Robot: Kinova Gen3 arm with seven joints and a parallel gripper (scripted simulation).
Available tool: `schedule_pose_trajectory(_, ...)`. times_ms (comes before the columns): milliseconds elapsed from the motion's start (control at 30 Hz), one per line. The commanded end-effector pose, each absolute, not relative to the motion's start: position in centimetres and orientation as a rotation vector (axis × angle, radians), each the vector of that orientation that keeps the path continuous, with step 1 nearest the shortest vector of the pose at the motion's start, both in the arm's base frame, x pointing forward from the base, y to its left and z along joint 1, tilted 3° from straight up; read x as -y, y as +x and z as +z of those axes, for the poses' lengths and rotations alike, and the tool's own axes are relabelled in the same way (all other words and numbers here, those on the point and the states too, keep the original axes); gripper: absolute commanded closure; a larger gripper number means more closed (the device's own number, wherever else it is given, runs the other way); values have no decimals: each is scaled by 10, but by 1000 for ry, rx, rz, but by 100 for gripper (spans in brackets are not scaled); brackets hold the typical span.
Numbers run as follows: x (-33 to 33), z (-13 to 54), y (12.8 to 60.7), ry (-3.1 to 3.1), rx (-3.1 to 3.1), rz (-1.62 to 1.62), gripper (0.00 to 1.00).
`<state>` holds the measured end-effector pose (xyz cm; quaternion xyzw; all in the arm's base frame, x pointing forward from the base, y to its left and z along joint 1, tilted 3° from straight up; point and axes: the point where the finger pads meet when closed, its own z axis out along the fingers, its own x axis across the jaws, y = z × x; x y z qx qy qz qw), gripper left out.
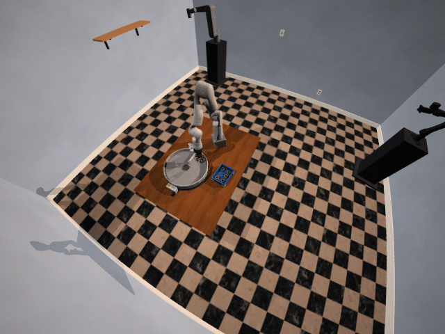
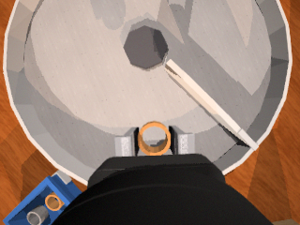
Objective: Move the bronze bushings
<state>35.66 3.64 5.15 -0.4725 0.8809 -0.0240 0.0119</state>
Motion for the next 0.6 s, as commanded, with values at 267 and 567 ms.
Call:
schedule_pose_trajectory(267, -21, 52, 361, -1447, -2759, -75, 100)
schedule_pose_trajectory(567, -21, 52, 361, -1447, -2759, -75, 100)
